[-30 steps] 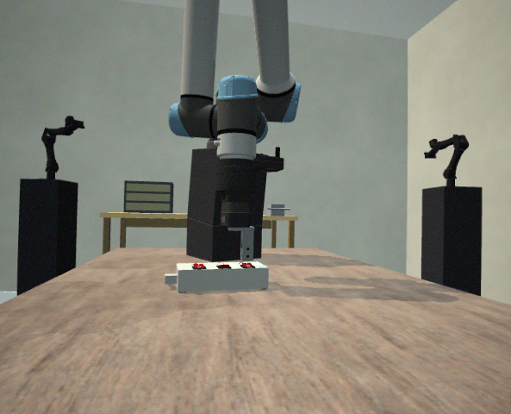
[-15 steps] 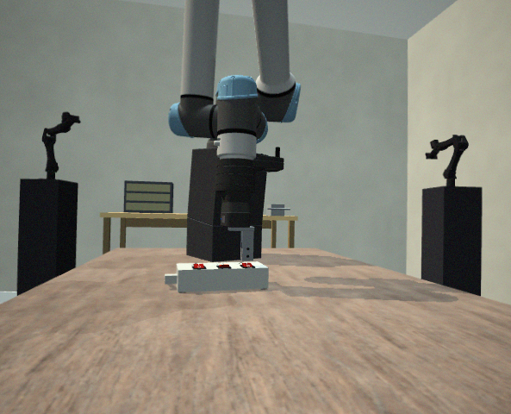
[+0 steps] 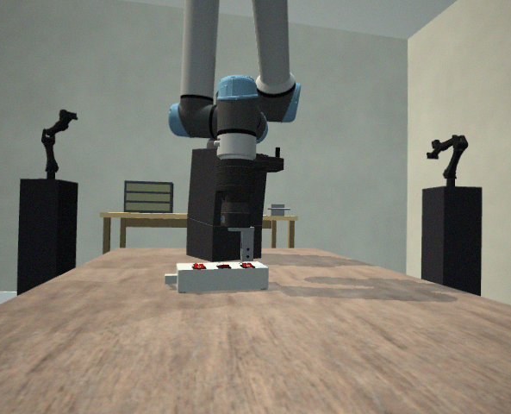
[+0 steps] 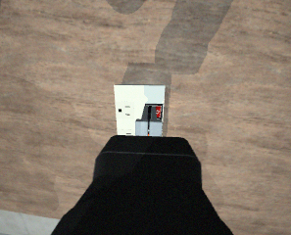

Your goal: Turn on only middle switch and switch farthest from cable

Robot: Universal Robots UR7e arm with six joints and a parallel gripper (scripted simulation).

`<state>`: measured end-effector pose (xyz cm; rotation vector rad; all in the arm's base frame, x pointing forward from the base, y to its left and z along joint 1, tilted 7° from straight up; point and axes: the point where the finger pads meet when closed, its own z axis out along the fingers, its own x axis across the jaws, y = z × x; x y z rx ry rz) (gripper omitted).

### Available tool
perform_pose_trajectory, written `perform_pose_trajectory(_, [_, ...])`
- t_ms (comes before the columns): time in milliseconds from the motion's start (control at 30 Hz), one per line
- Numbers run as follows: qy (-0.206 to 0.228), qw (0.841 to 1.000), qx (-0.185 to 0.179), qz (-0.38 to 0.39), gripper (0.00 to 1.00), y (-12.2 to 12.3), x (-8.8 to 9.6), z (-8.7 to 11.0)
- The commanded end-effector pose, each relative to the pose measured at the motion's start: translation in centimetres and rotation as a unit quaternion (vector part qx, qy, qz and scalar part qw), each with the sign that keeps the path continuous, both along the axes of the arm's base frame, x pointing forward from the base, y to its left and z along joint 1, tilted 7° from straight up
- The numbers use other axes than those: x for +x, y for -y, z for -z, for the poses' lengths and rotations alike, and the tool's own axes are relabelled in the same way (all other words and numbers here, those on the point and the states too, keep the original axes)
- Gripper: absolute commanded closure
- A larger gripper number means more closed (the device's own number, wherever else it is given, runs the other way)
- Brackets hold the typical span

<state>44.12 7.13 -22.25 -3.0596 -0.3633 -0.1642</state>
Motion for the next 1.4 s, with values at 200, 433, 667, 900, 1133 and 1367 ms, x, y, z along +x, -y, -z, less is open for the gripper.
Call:
perform_pose_trajectory(200, [0.001,1.000,0.000,0.000,1.00,-0.01,0.07,0.23])
perform_pose_trajectory(433, [0.001,1.000,0.000,0.000,1.00,-0.03,0.10,0.52])
perform_pose_trajectory(667, [0.001,1.000,0.000,0.000,1.00,-0.04,0.12,0.70])
perform_pose_trajectory(900, [0.001,1.000,0.000,0.000,1.00,-0.04,0.12,0.73])
perform_pose_trajectory(1133, [0.001,1.000,0.000,0.000,1.00,-0.04,0.12,0.73])
perform_pose_trajectory(1367, [0.001,1.000,0.000,0.000,1.00,-0.04,0.12,0.73])
